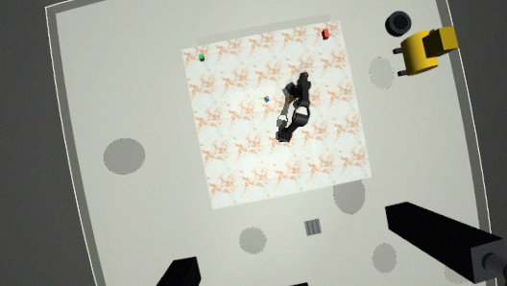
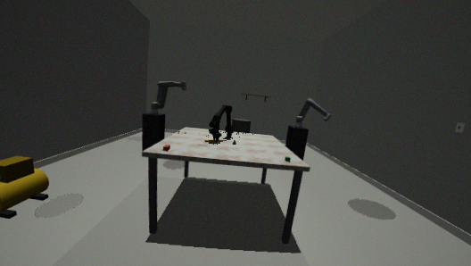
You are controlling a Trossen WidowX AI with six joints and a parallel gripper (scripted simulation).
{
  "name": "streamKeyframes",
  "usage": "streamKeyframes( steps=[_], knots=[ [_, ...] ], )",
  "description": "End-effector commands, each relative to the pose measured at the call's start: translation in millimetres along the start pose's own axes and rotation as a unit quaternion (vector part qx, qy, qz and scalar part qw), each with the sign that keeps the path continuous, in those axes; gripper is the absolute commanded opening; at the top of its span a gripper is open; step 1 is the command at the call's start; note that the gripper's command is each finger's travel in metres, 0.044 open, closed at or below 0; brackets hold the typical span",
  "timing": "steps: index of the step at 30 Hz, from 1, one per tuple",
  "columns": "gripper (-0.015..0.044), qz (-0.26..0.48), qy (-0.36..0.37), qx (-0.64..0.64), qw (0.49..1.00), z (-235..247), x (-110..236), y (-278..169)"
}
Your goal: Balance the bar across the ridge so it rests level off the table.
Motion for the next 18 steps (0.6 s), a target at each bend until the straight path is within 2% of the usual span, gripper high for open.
streamKeyframes(
  steps=[1,2,8,17,18],
  knots=[
    [0.0315,0.001,0.002,0.002,1.0,0.7,-0.4,-0.3],
    [0.0315,0.001,0.002,0.002,1.0,0.7,-0.4,-0.3],
    [0.0157,0.0,0.0,0.0,1.0,0.0,-0.1,0.0],
    [0.0098,0.0,0.0,0.0,1.0,0.0,-0.1,0.0],
    [0.0071,0.0,0.0,0.0,1.0,0.0,0.3,0.1]
  ],
)
Point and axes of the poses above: the point midway between the two fingers, 35 mm back from their tips, its own x axis back along the fingers, its own z axis across the jaws, y = z × x, the point moved 2 cm from there along x, back along the fingers, and after that the axes turned 7 degrees about x, right-handed, at the moved point
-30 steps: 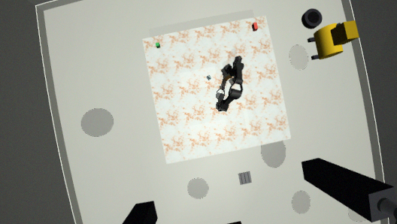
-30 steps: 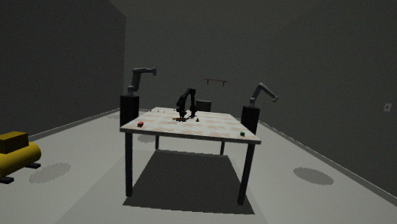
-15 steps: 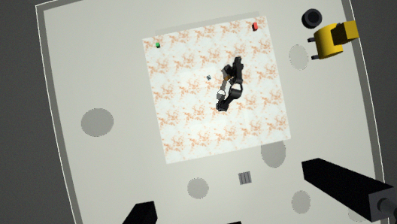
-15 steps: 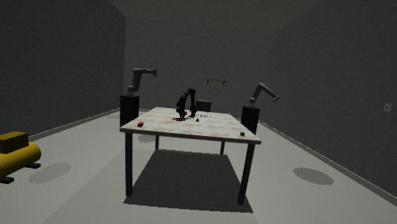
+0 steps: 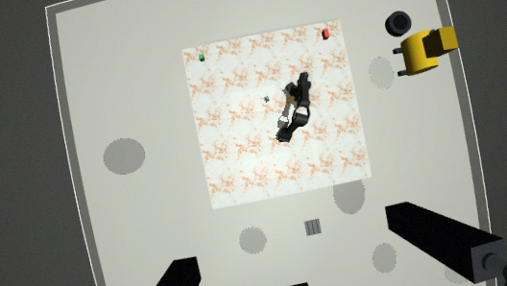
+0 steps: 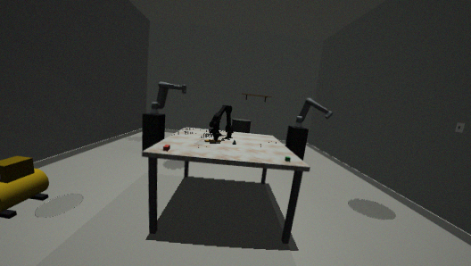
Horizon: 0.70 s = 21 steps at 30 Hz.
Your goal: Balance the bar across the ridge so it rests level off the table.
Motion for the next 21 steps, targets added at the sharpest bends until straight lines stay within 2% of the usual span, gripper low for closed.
streamKeyframes(
  steps=[1,3,21],
  knots=[
    [0.0045,0.0,0.0,0.0,1.0,0.1,1.7,0.2],
    [0.0,0.0,0.0,0.0,1.0,0.6,6.3,0.9],
    [0.0,0.0,0.002,0.001,1.0,2.2,52.7,3.2]
  ],
)
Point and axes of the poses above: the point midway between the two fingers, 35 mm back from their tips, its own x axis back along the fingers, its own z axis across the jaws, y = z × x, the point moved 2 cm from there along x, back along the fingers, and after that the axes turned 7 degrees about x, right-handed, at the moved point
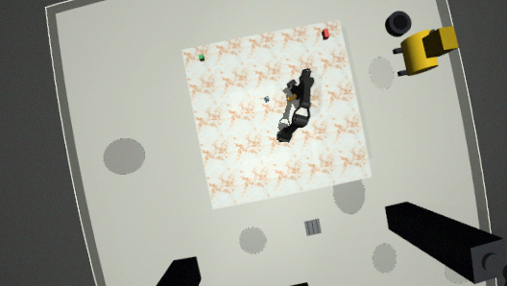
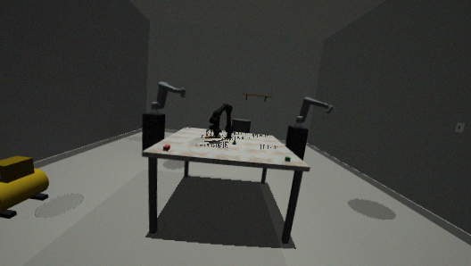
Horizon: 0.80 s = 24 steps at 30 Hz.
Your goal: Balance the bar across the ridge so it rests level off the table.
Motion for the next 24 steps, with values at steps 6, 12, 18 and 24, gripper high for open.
streamKeyframes(
  steps=[6,12,18,24],
  knots=[
    [0.0,-0.005,0.006,0.001,1.0,0.6,28.3,0.2],
    [0.0,-0.005,0.006,0.002,1.0,-0.4,44.1,-1.5],
    [0.0,-0.005,0.006,0.001,1.0,1.3,50.7,-3.9],
    [0.0,-0.004,0.007,-0.005,1.0,20.4,50.9,-17.3]
  ],
)
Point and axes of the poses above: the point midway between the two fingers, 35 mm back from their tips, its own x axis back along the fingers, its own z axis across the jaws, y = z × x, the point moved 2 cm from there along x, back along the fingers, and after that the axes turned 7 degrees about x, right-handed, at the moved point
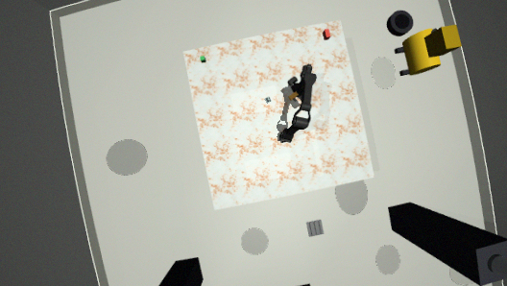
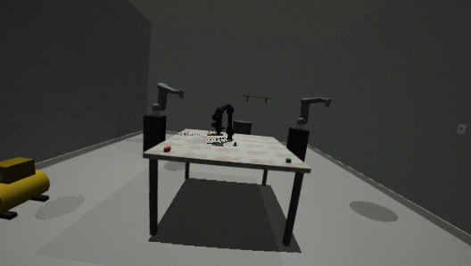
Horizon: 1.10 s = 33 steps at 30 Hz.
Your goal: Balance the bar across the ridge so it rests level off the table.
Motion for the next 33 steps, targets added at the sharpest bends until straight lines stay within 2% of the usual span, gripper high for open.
streamKeyframes(
  steps=[1,33],
  knots=[
    [0.0,-0.001,0.004,-0.004,1.0,13.7,2.8,-9.4],
    [0.0,0.004,0.008,-0.039,0.999,96.8,4.7,-105.7]
  ],
)
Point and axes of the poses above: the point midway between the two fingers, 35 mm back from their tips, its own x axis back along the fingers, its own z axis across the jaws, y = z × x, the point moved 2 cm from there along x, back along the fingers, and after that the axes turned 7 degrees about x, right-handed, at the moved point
